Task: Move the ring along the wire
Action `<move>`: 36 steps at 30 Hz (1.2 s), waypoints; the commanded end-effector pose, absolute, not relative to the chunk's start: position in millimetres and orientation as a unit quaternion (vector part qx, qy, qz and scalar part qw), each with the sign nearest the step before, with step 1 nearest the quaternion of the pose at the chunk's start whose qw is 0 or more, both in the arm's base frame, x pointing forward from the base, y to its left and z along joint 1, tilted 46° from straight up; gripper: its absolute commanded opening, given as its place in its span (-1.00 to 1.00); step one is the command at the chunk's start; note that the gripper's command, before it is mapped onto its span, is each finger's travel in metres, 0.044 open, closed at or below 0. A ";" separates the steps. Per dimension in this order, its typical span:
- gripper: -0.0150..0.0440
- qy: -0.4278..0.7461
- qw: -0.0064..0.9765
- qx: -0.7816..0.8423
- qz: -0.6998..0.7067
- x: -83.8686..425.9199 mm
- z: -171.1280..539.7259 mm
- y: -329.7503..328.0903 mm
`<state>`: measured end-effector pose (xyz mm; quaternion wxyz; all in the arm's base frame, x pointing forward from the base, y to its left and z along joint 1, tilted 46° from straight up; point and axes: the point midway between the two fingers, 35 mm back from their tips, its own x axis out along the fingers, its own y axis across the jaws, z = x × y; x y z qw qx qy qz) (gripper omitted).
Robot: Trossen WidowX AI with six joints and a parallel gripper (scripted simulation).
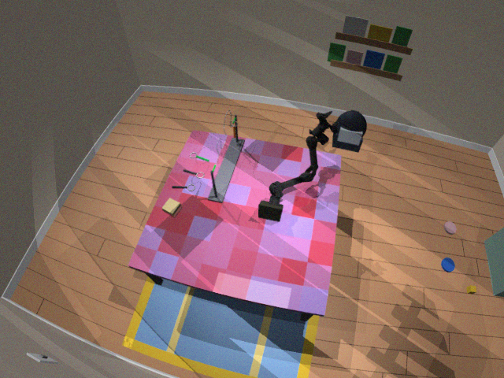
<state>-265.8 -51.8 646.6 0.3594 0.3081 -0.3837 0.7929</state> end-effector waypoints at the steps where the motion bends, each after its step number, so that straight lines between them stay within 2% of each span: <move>1: 0.78 -0.383 0.360 0.309 0.793 -264.9 646.9 -50.8; 9: 0.06 -0.350 0.411 0.329 0.774 -227.5 661.2 -13.0; 14: 0.05 -0.360 0.456 0.315 0.750 -205.0 669.2 9.8; 24: 0.05 -0.390 0.586 0.249 0.665 -127.8 686.0 64.9; 36: 0.05 -0.380 0.669 0.232 0.595 -52.2 689.4 87.8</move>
